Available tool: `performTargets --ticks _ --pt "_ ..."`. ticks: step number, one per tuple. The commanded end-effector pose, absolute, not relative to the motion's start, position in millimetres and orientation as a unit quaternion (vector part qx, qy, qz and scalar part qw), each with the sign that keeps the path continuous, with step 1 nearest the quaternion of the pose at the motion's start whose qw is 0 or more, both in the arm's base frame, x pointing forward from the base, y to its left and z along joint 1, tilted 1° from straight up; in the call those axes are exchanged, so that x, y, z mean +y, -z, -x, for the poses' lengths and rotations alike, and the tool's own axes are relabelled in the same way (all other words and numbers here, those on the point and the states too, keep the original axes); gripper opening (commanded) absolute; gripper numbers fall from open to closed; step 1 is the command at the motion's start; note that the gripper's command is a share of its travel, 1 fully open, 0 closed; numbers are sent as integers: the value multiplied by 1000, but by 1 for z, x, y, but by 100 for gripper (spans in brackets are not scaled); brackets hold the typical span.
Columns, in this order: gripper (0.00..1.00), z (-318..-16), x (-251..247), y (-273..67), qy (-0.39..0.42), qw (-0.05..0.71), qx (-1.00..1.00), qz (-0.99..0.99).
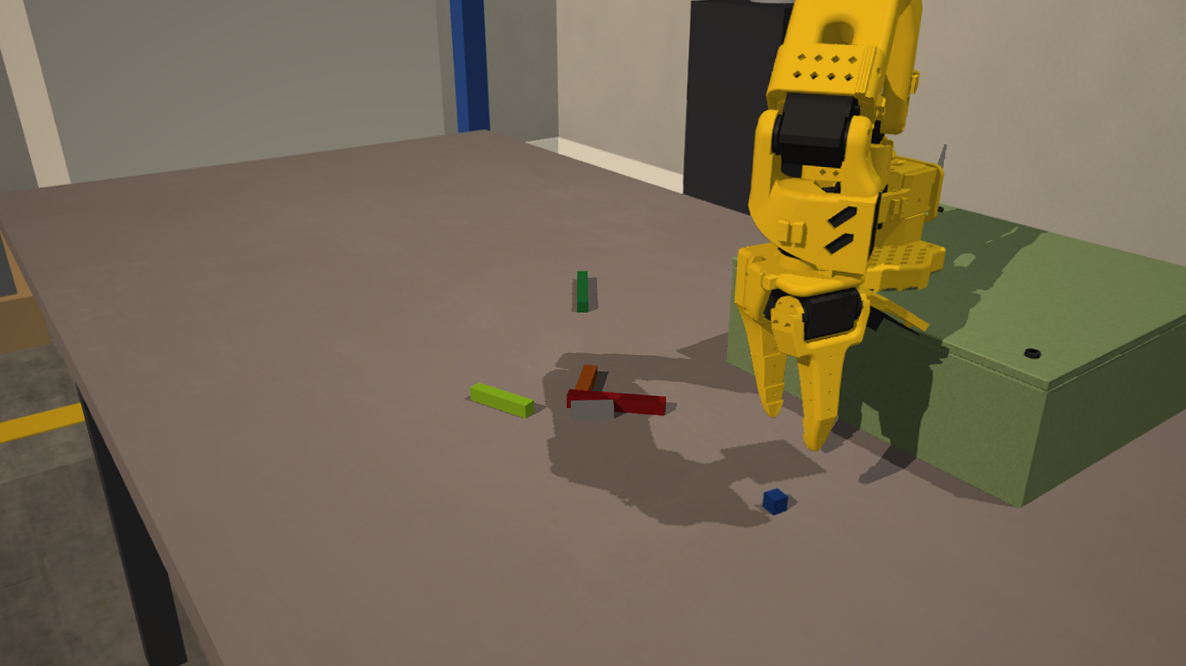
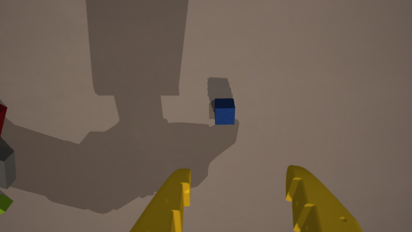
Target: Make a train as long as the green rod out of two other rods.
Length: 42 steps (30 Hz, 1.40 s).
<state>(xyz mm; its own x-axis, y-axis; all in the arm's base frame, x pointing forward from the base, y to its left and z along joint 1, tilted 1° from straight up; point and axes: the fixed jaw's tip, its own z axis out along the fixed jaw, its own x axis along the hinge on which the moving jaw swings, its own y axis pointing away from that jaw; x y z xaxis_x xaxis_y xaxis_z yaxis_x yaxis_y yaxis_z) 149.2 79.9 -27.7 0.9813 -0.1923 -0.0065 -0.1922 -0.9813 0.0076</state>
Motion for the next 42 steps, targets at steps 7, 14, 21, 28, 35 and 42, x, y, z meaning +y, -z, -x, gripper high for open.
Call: performTargets --ticks 7,14,21,28,35,42 --pt "19 -152 84 30 1 0 -75 -997" --pt "19 -152 84 30 1 0 -75 -997" --pt "19 -152 84 30 1 0 -75 -997" --pt "19 -156 87 29 -6 -4 -64 -998" --pt "19 -156 87 29 -6 -4 -64 -998" --pt "19 -156 87 29 -6 -4 -64 -998"
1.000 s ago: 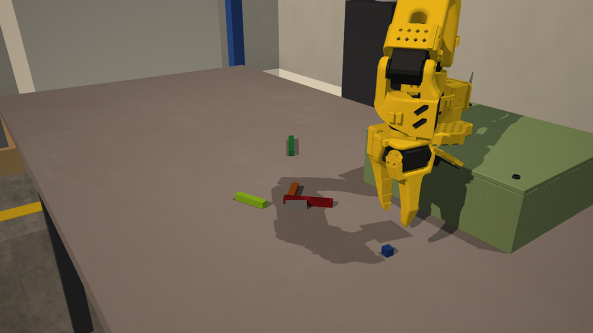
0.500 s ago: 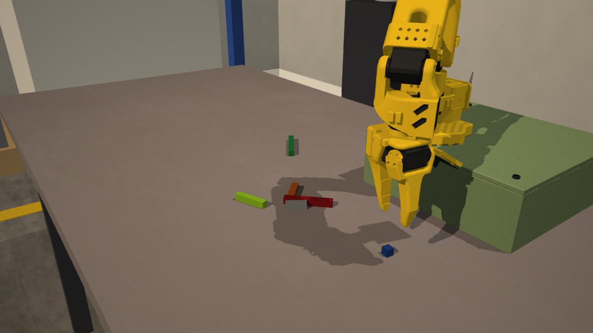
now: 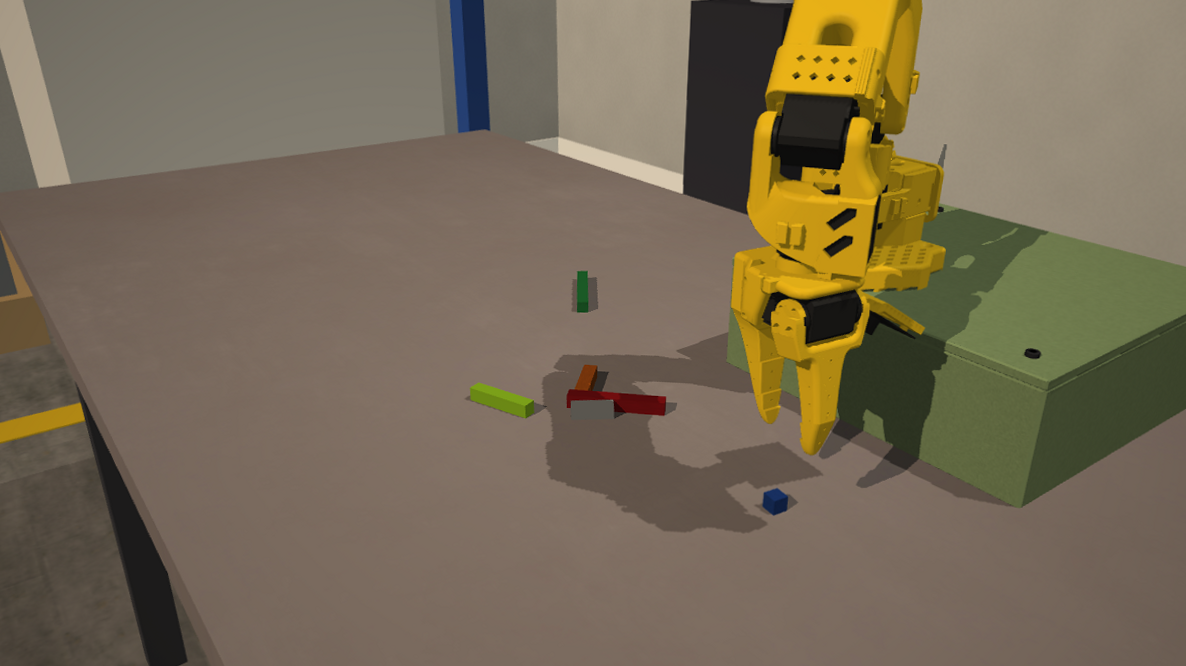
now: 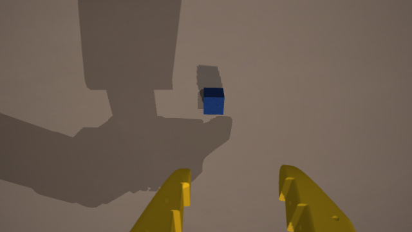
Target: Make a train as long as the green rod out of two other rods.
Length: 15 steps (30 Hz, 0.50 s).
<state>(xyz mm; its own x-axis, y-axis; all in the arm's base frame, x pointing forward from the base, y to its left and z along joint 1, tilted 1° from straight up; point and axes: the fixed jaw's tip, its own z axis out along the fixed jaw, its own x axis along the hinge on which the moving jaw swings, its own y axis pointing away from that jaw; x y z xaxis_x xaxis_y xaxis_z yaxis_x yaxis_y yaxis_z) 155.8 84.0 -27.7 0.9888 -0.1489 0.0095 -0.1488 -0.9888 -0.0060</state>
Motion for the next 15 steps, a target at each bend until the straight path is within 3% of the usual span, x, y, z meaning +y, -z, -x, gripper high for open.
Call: performTargets --ticks 1,15 --pt "19 -156 87 29 6 4 64 998" --pt "19 -158 87 41 6 4 64 998"
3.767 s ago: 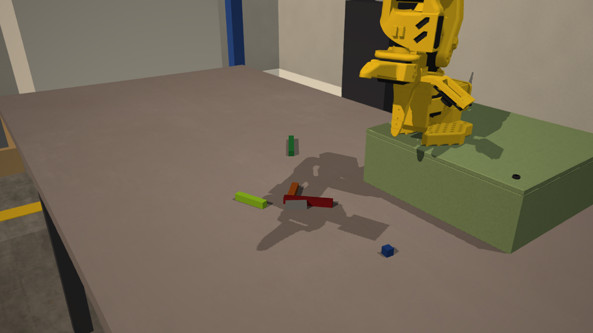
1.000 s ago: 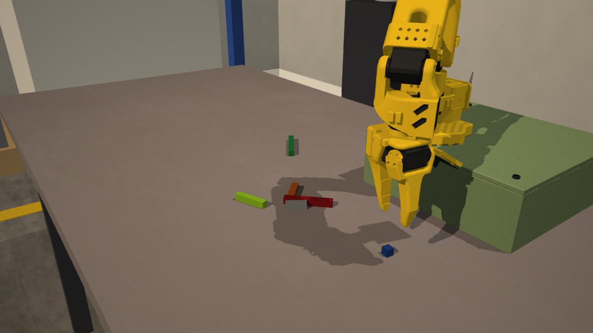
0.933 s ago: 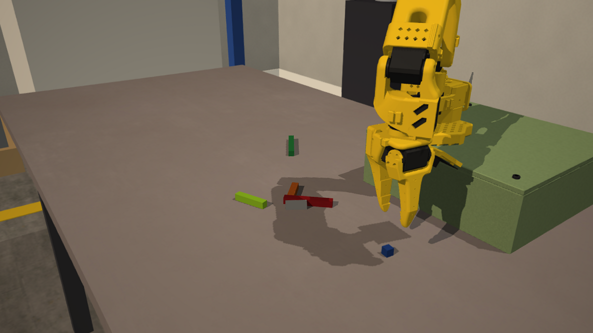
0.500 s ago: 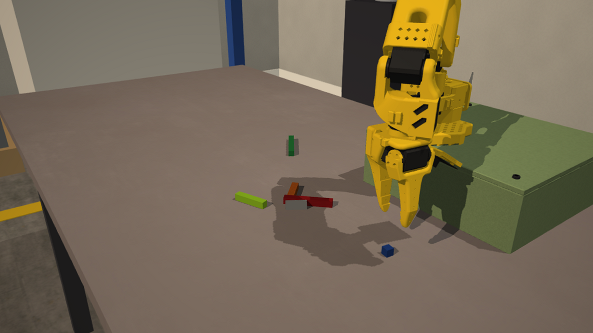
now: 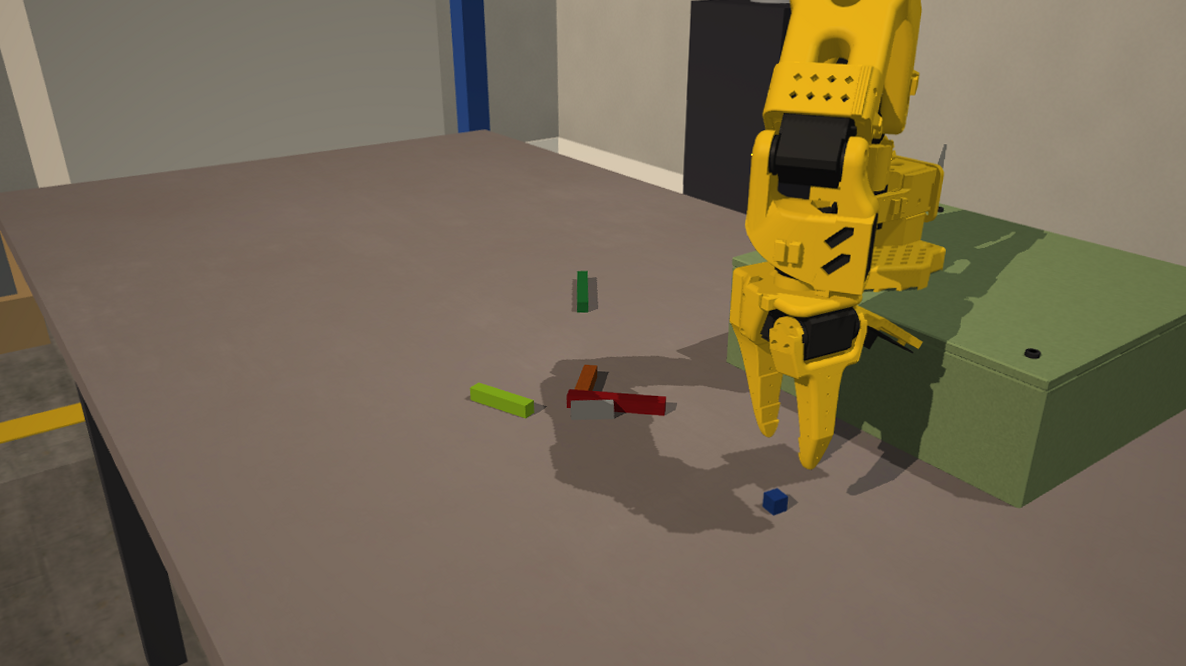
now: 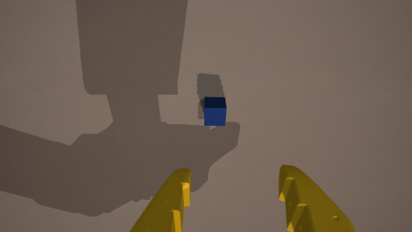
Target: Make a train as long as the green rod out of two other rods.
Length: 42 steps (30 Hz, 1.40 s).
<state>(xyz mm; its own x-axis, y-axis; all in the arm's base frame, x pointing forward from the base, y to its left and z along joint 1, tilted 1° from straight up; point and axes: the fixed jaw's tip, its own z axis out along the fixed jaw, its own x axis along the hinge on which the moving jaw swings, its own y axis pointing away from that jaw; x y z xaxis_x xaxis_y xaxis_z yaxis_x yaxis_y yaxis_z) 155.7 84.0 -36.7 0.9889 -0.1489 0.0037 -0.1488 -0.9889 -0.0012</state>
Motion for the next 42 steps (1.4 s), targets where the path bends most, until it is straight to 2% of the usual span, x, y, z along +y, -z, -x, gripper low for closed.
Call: performTargets --ticks 1,22,42 --pt "19 -158 87 43 6 4 64 998" --pt "19 -156 87 76 6 4 64 998" --pt "19 -156 87 79 6 4 65 998"
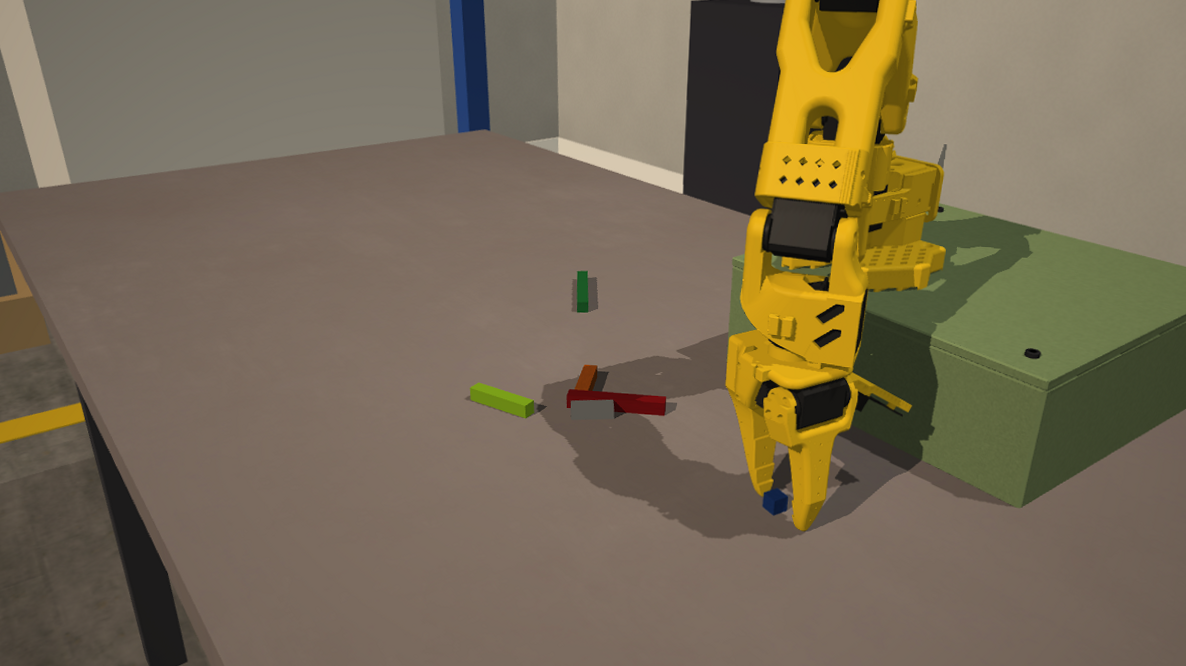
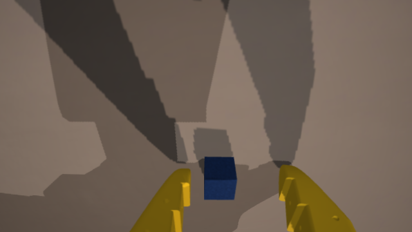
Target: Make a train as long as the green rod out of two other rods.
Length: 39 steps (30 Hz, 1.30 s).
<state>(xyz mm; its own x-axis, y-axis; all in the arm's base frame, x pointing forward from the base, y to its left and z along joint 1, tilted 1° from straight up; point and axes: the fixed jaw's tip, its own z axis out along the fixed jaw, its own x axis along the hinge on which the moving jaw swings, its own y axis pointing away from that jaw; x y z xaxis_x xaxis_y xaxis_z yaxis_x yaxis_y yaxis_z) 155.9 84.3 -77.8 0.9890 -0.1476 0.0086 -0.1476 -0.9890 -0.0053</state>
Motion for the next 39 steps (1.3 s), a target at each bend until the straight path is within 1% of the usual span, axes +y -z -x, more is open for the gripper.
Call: performTargets --ticks 1,21,36,39 --pt "19 -156 87 79 6 4 65 998" --pt "17 -156 87 79 6 4 65 998" --pt "7 -156 87 79 6 4 65 998" --pt "6 -156 87 79 6 4 65 998"
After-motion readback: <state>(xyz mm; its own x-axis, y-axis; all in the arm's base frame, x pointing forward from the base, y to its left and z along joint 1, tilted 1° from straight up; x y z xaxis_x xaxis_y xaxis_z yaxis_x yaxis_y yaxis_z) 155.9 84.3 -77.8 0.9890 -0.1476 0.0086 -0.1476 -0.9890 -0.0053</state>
